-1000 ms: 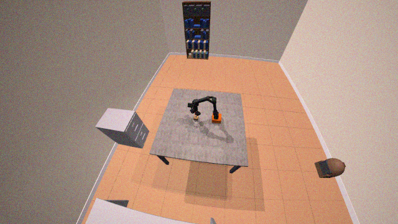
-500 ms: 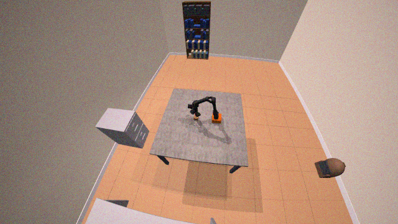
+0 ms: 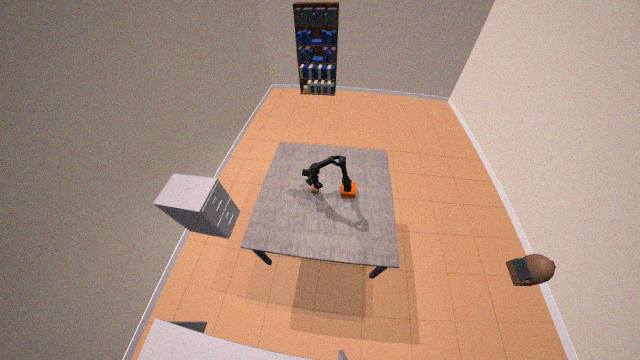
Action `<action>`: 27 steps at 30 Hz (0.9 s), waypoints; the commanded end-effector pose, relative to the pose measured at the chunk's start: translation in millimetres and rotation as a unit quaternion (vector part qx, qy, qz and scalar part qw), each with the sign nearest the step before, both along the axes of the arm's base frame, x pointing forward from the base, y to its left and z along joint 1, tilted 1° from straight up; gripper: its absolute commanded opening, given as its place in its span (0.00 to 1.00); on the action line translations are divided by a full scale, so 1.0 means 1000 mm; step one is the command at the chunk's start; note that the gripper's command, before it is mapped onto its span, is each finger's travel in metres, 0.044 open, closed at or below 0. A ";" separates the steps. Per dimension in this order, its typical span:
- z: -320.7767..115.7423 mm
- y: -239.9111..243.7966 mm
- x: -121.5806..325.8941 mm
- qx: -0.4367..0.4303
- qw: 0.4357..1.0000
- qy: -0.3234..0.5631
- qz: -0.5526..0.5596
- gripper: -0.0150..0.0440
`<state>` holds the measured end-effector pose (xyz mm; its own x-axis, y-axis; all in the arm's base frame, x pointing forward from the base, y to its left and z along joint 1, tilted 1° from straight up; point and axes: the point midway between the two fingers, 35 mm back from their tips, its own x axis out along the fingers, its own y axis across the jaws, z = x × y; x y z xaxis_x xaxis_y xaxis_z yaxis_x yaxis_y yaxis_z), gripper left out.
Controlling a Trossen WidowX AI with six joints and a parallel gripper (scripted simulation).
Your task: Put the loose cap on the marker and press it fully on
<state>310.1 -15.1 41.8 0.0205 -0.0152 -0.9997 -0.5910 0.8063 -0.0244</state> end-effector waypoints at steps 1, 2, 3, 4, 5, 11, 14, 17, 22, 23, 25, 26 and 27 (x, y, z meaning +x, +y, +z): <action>-0.003 0.000 0.000 0.000 1.000 0.001 -0.002 0.25; -0.003 0.000 0.000 0.000 1.000 0.001 -0.002 0.25; -0.003 0.000 0.000 0.000 1.000 0.001 -0.002 0.25; -0.003 0.000 -0.001 0.000 1.000 0.001 -0.002 0.25; -0.003 0.000 -0.001 0.000 1.000 0.001 -0.002 0.25; -0.002 0.000 -0.001 0.000 1.000 0.002 0.000 0.43; -0.002 0.000 -0.001 0.000 1.000 0.002 0.000 0.57; -0.002 0.000 -0.001 0.000 1.000 0.002 0.000 0.70; -0.002 0.000 -0.001 0.000 1.000 0.002 0.000 0.92; -0.002 0.000 -0.001 0.000 1.000 0.002 0.000 0.97; -0.002 0.000 -0.001 0.000 1.000 0.002 0.000 1.00; 0.000 0.000 -0.001 0.000 1.000 0.002 0.000 1.00; 0.007 0.000 0.000 0.000 1.000 0.001 0.000 1.00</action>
<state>309.1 -15.1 40.9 0.0151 -0.0148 -0.9998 -0.5910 0.8064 -0.0209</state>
